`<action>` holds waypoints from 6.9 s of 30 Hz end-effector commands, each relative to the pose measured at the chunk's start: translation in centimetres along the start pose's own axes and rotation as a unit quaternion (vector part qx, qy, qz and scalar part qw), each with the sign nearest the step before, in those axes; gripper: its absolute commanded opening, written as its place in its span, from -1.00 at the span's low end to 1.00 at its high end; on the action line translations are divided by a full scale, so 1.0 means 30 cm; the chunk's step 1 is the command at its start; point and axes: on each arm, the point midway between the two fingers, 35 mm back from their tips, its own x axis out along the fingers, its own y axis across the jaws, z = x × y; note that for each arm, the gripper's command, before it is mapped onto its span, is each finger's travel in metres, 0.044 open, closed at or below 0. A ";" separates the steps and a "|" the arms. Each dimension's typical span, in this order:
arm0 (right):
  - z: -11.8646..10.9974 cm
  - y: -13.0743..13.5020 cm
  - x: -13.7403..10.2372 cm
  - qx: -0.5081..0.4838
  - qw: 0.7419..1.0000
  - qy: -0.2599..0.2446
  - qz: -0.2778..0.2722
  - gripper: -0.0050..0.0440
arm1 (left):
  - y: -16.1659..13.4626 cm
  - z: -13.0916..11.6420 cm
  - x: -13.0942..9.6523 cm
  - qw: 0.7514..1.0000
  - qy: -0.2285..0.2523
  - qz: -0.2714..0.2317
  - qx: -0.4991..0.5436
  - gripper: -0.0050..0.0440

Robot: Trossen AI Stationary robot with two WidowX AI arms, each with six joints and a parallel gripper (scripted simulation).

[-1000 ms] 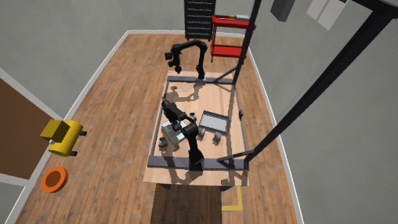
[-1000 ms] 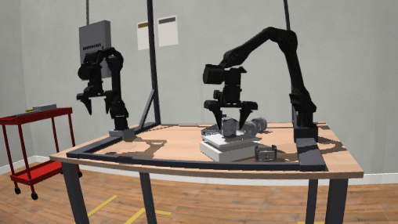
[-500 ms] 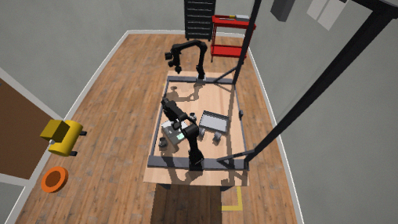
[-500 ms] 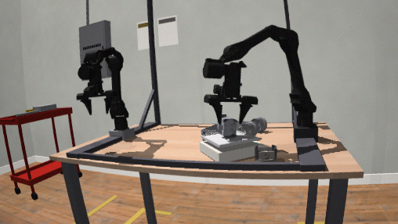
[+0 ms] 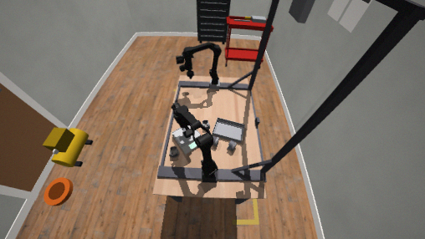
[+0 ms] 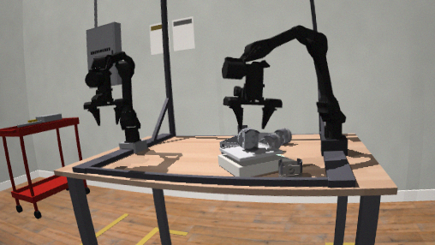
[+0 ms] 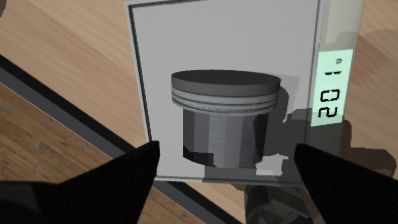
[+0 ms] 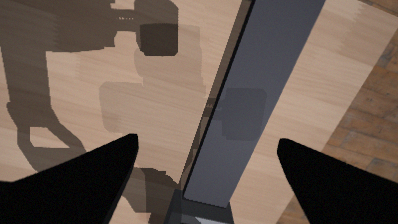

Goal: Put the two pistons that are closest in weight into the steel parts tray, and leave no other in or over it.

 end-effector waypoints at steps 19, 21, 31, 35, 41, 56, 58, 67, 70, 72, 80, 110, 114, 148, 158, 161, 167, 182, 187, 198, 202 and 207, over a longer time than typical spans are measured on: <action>0.016 -0.001 -0.028 0.001 1.000 -0.016 0.001 0.84 | 0.026 -0.006 -0.170 0.999 0.002 0.035 0.001 0.75; 0.016 -0.001 -0.028 0.001 1.000 -0.016 0.001 0.84 | 0.026 -0.006 -0.172 0.999 0.003 0.035 -0.015 0.75; 0.016 -0.001 -0.028 0.001 1.000 -0.016 0.001 0.84 | 0.027 -0.001 -0.144 0.993 0.008 0.016 -0.119 0.75; 0.016 -0.001 -0.028 0.001 1.000 -0.016 0.001 0.84 | 0.027 -0.001 -0.144 0.985 0.011 0.013 -0.172 0.75; 0.016 -0.001 -0.028 0.001 1.000 -0.016 0.001 0.84 | 0.027 -0.001 -0.144 0.974 0.013 0.009 -0.224 0.75; 0.016 -0.001 -0.028 0.001 1.000 -0.016 0.001 0.84 | 0.027 -0.002 -0.143 0.910 0.022 -0.003 -0.413 0.75; 0.016 -0.001 -0.028 0.001 1.000 -0.016 0.001 0.84 | 0.027 -0.002 -0.143 0.910 0.022 -0.003 -0.413 0.75; 0.016 -0.001 -0.028 0.001 1.000 -0.016 0.001 0.84 | 0.027 -0.002 -0.143 0.854 0.025 -0.011 -0.519 0.75; 0.016 -0.001 -0.028 0.001 1.000 -0.016 0.001 0.84 | 0.026 -0.002 -0.143 0.832 0.026 -0.014 -0.554 0.75; 0.016 -0.001 -0.028 0.001 1.000 -0.016 0.001 0.84 | 0.026 -0.002 -0.143 0.817 0.027 -0.016 -0.576 0.75; 0.016 -0.001 -0.028 0.001 1.000 -0.016 0.001 0.84 | 0.026 -0.004 -0.143 0.768 0.030 -0.021 -0.640 0.75; 0.016 -0.001 -0.028 0.001 1.000 -0.016 0.001 0.84 | -0.251 0.060 -0.100 0.697 -0.024 0.040 -0.716 0.75; 0.016 -0.001 -0.028 0.001 1.000 -0.016 0.001 0.84 | -0.308 0.075 -0.067 0.685 -0.058 0.077 -0.722 0.75; 0.016 -0.001 -0.028 0.001 1.000 -0.016 0.001 0.84 | -0.364 0.099 -0.033 0.677 -0.091 0.108 -0.722 0.75; 0.016 -0.001 -0.028 0.001 1.000 -0.016 0.001 0.84 | -0.374 0.097 -0.023 0.677 -0.087 0.106 -0.723 0.75; 0.016 -0.001 -0.028 0.001 1.000 -0.016 0.001 0.84 | -0.374 0.097 -0.023 0.677 -0.087 0.106 -0.723 0.75; 0.016 -0.001 -0.028 0.001 1.000 -0.016 0.001 0.84 | -0.374 0.096 -0.023 0.677 -0.087 0.105 -0.723 0.75; 0.016 -0.001 -0.028 0.001 1.000 -0.016 0.001 0.84 | -0.374 0.096 -0.022 0.678 -0.086 0.104 -0.723 0.75; 0.016 -0.001 -0.028 0.001 1.000 -0.016 0.001 0.84 | -0.374 0.096 -0.022 0.678 -0.086 0.104 -0.723 0.75; 0.016 -0.001 -0.028 0.001 1.000 -0.016 0.001 0.84 | -0.273 0.078 -0.093 0.702 -0.022 0.044 -0.710 0.75; 0.016 -0.001 -0.028 0.001 1.000 -0.016 0.001 0.84 | -0.216 0.062 -0.121 0.711 0.009 0.008 -0.703 0.75; 0.016 -0.001 -0.028 0.001 1.000 -0.016 0.001 0.84 | -0.141 0.033 -0.142 0.717 0.037 -0.032 -0.695 0.75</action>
